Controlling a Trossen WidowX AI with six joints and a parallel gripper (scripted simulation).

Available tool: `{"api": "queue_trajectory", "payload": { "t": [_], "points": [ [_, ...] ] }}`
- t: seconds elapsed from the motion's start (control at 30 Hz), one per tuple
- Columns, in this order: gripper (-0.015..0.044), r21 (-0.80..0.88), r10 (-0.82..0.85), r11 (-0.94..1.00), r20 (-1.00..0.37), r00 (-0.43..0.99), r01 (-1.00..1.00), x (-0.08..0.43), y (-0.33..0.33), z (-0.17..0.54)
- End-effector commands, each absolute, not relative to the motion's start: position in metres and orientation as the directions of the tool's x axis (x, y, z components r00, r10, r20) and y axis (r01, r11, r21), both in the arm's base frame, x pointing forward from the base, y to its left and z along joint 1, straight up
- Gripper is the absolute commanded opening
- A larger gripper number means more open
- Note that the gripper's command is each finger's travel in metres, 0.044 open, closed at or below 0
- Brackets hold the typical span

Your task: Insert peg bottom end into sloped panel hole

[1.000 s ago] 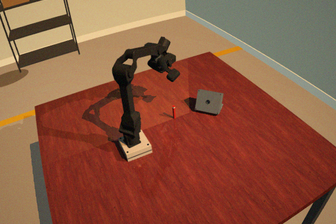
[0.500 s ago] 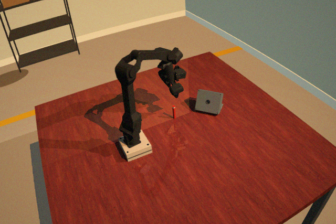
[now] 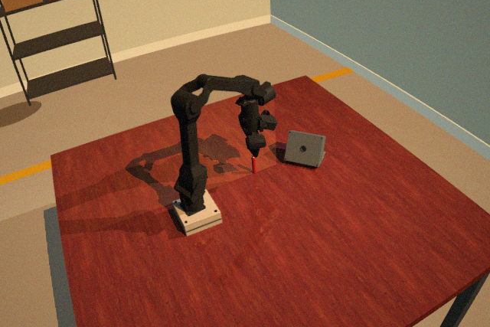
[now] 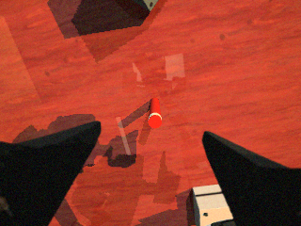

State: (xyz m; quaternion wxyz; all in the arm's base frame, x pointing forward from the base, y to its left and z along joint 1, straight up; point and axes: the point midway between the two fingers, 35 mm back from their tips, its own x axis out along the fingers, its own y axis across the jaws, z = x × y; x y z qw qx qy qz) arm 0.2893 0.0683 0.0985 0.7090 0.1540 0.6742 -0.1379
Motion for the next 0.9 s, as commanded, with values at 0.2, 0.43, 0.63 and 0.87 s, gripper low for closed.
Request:
{"api": "queue_trajectory", "payload": {
  "t": [0.2,0.43,0.63,0.87],
  "points": [
    [0.0440,0.021,0.006,0.910,-0.999,0.038,0.414,0.289,0.067,0.087],
    [0.0440,0.021,0.006,0.910,-0.999,0.038,0.414,0.290,0.067,0.075],
    [0.0440,0.021,0.006,0.910,-0.999,0.038,0.414,0.290,0.067,0.065],
    [0.0440,0.021,0.006,0.910,-0.999,0.038,0.414,0.290,0.067,0.054]
  ]
}}
